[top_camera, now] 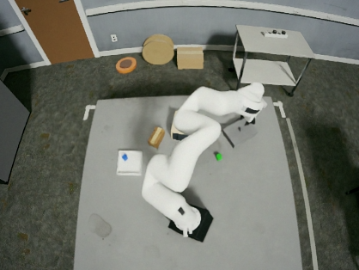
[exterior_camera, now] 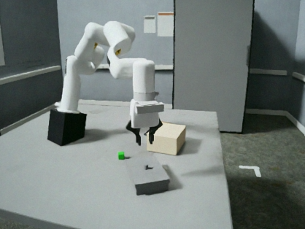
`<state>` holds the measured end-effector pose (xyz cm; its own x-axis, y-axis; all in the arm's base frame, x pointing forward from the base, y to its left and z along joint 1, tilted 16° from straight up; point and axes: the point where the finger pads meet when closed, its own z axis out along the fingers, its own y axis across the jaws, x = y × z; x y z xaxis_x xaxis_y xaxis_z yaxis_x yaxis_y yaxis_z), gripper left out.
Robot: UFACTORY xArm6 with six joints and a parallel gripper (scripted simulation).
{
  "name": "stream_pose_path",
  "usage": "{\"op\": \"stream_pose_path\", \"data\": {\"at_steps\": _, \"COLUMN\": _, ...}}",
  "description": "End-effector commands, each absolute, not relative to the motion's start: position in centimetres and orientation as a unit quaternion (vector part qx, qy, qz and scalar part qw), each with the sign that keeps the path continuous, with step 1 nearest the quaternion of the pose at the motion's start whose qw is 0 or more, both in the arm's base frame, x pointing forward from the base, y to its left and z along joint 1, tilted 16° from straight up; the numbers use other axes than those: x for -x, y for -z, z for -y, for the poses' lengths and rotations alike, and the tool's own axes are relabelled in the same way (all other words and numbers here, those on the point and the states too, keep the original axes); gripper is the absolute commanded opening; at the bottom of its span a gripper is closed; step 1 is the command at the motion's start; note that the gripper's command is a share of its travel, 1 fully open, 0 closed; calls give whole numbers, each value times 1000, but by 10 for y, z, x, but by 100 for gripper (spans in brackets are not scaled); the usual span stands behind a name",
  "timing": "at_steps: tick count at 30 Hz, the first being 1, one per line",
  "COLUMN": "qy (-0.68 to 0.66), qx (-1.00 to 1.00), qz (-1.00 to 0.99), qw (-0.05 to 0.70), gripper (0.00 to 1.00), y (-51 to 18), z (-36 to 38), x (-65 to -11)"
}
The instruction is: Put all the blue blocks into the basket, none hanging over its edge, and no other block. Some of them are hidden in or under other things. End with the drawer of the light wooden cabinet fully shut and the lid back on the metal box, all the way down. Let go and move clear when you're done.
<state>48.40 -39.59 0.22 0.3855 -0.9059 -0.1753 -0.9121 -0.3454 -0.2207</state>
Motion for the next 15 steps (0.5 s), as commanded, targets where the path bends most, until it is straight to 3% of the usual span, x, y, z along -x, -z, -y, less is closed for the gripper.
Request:
{"op": "stream_pose_path", "data": {"at_steps": 1, "qy": -8, "qx": 820, "qz": -554, "qw": 141, "gripper": 44, "y": 3, "z": 396, "x": -486}}
{"op": "stream_pose_path", "data": {"at_steps": 15, "qy": -8, "qx": 820, "qz": -554, "qw": 141, "gripper": 44, "y": 33, "z": 389, "x": -491}}
